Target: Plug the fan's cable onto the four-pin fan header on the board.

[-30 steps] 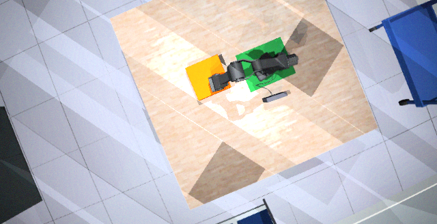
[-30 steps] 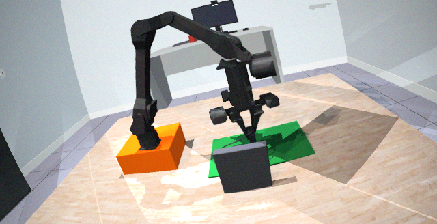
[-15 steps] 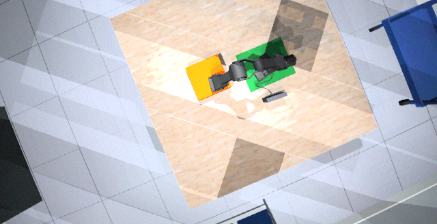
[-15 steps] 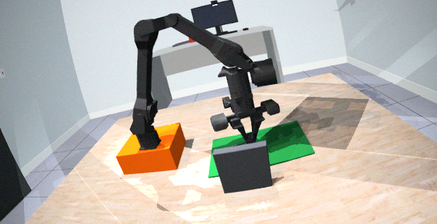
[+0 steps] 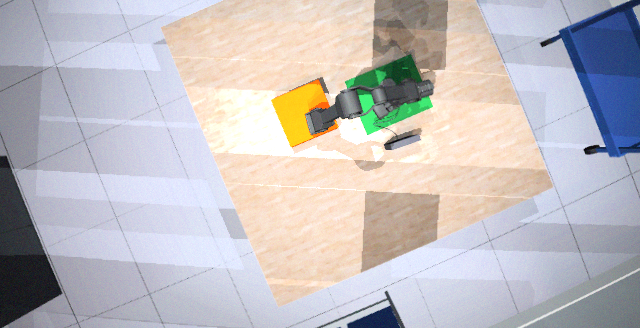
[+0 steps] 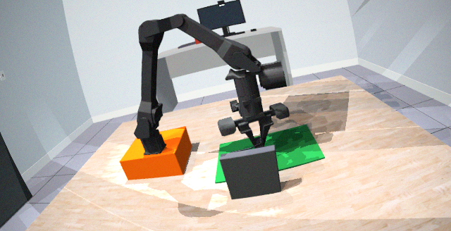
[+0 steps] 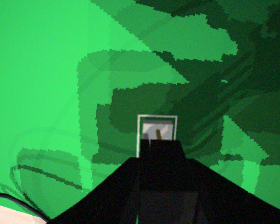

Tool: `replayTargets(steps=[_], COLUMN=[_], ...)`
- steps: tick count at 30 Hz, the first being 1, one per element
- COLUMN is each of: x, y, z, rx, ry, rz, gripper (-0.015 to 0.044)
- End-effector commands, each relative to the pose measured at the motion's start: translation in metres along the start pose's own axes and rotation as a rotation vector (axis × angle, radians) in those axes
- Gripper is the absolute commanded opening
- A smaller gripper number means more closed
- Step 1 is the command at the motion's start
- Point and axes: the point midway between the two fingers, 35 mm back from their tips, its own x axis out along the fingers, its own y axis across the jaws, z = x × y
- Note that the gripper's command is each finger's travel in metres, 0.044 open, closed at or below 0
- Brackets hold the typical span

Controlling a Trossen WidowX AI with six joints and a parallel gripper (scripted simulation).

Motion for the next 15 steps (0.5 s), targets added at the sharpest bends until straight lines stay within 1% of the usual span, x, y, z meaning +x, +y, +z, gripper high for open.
replayTargets(steps=[1,15], x=[-0.0003,0.0017], y=[-0.0015,-0.0013], z=[-0.0005,-0.0004], rx=[0.005,0.005], ry=[0.001,0.001], rz=[-0.002,-0.002], gripper=[0.0000,0.0000])
